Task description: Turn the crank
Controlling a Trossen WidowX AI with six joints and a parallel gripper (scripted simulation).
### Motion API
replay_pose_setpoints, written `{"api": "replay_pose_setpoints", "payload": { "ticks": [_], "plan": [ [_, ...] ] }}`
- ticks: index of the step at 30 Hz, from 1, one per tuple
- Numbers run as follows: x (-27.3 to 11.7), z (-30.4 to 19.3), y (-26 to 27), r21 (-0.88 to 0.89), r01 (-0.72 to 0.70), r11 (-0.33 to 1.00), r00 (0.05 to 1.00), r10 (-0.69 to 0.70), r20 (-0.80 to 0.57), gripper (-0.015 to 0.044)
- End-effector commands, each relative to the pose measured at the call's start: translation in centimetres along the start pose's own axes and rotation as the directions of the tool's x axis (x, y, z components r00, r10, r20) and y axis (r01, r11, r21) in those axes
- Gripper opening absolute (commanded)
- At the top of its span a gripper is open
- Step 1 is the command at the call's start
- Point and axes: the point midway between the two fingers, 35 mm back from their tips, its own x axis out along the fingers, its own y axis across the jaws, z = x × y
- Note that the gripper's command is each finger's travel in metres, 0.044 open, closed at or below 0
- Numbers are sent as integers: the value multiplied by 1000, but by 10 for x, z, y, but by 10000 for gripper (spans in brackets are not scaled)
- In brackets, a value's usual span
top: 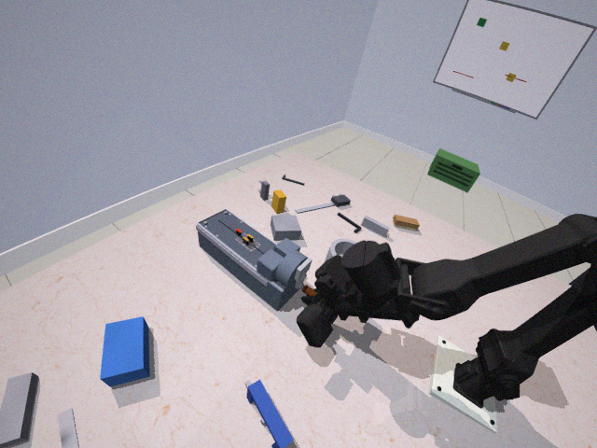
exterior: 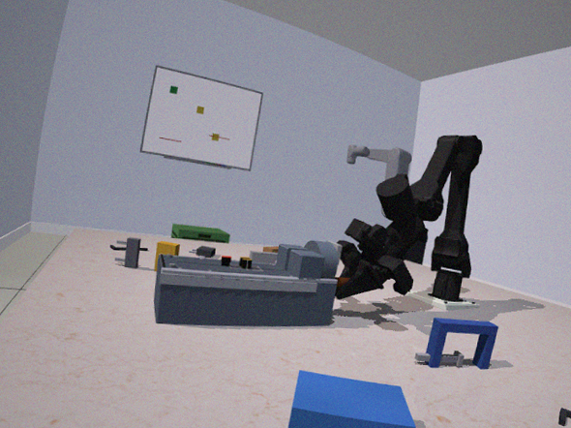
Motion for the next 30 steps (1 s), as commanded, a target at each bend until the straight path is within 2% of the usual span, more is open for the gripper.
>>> {"api": "replay_pose_setpoints", "payload": {
  "ticks": [1, 30],
  "plan": [
    [0, 0, 9, -7, -23, 1000, 1000, 23, -4, 0],
    [-3, 3, 17, -6, -23, 1000, 1000, 23, -4, 0]
  ]
}}
